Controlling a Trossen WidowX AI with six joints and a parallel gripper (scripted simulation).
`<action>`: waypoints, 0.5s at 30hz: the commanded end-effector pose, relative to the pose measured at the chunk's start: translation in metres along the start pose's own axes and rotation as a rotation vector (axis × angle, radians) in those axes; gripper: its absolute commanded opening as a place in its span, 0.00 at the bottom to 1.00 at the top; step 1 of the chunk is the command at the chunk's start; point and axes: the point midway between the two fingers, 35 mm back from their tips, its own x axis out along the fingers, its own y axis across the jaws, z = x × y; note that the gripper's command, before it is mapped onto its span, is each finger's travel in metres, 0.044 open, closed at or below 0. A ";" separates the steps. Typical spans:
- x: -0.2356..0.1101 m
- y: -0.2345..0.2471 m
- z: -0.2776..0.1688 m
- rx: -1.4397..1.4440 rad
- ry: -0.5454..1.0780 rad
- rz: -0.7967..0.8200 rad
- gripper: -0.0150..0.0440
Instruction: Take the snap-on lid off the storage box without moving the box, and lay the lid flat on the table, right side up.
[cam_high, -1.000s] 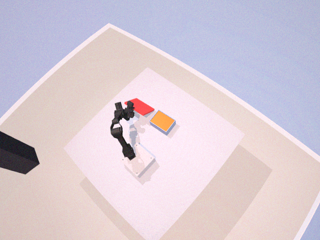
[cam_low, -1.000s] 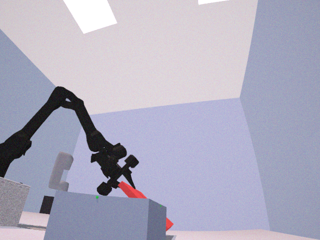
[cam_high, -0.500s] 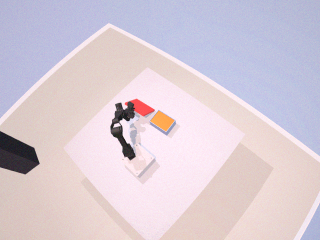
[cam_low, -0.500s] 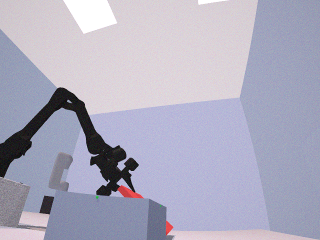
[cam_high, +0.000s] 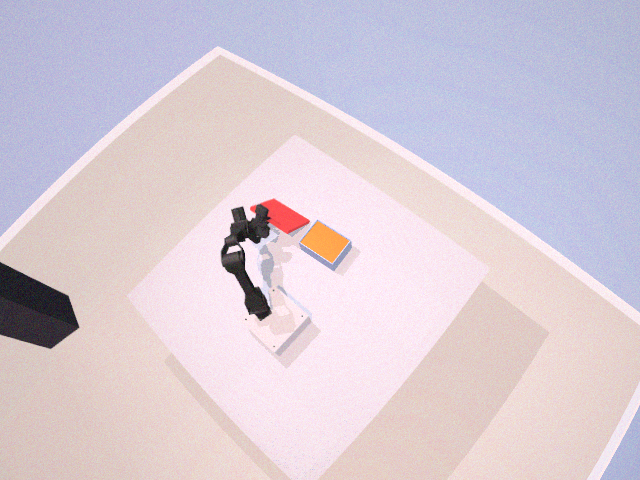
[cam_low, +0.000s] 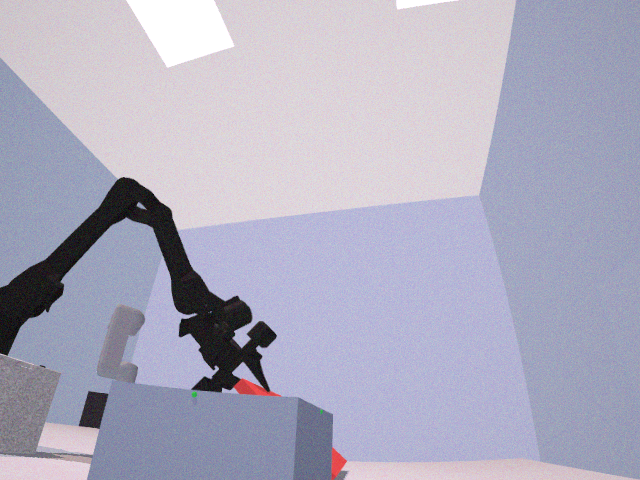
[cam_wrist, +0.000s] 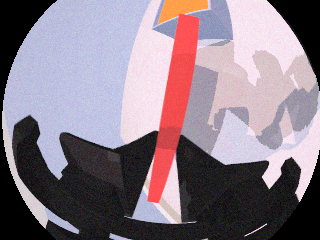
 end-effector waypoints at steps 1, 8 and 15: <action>0.002 -0.001 0.000 0.004 -0.001 0.007 0.25; 0.006 -0.006 0.000 0.004 -0.001 0.007 0.25; 0.009 -0.010 0.000 0.004 -0.001 0.007 0.25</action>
